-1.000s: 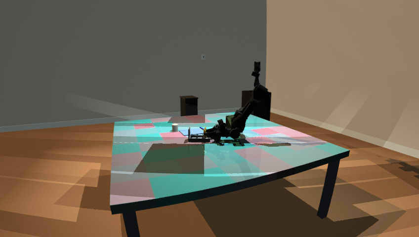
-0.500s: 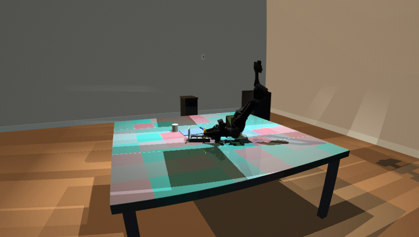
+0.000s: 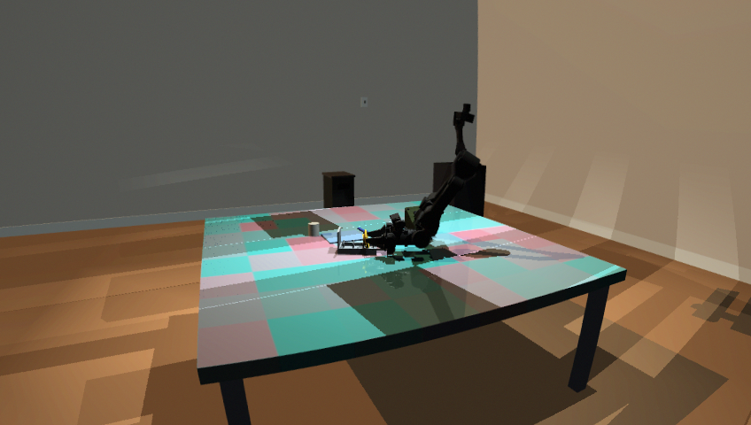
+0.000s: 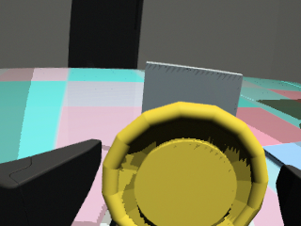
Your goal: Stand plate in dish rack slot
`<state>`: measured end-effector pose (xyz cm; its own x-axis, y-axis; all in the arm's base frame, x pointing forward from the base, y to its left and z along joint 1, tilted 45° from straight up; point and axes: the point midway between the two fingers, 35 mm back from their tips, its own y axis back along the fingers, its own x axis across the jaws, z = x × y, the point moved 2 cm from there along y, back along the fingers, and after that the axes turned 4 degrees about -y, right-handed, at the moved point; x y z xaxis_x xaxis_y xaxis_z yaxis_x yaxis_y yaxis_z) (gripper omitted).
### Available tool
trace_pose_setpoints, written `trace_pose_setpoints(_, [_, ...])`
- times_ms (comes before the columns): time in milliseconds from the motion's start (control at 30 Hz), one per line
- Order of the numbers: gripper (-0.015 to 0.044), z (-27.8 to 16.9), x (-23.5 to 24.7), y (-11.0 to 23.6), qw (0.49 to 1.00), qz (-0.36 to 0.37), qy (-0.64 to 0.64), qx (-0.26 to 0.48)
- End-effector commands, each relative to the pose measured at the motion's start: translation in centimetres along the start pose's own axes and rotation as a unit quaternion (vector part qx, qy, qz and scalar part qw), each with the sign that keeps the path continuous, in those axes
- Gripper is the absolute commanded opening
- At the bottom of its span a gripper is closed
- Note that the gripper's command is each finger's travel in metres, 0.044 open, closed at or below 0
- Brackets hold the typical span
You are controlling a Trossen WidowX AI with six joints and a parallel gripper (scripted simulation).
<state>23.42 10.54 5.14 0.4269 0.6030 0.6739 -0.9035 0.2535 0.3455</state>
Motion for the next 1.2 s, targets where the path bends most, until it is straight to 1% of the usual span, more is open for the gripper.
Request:
trace_pose_setpoints(0, [0.0400,0.0,0.0,0.0,1.000,0.000,0.000,0.000])
trace_pose_setpoints(100, [0.0400,0.1,0.0,0.0,1.000,-0.001,0.000,0.000])
trace_pose_setpoints(167, [0.0400,1.1,0.4,-0.3,1.000,-0.004,-0.001,0.002])
trace_pose_setpoints(367, [0.0400,5.7,1.3,-0.8,1.000,-0.010,-0.002,0.006])
trace_pose_setpoints(600, [0.0400,11.3,1.6,-0.7,1.000,0.001,0.005,-0.004])
trace_pose_setpoints(767, [0.0400,11.5,1.6,-0.9,1.000,-0.004,0.015,-0.001])
trace_pose_setpoints(1167, [0.0400,12.1,-0.6,-3.8,0.977,-0.108,0.163,0.082])
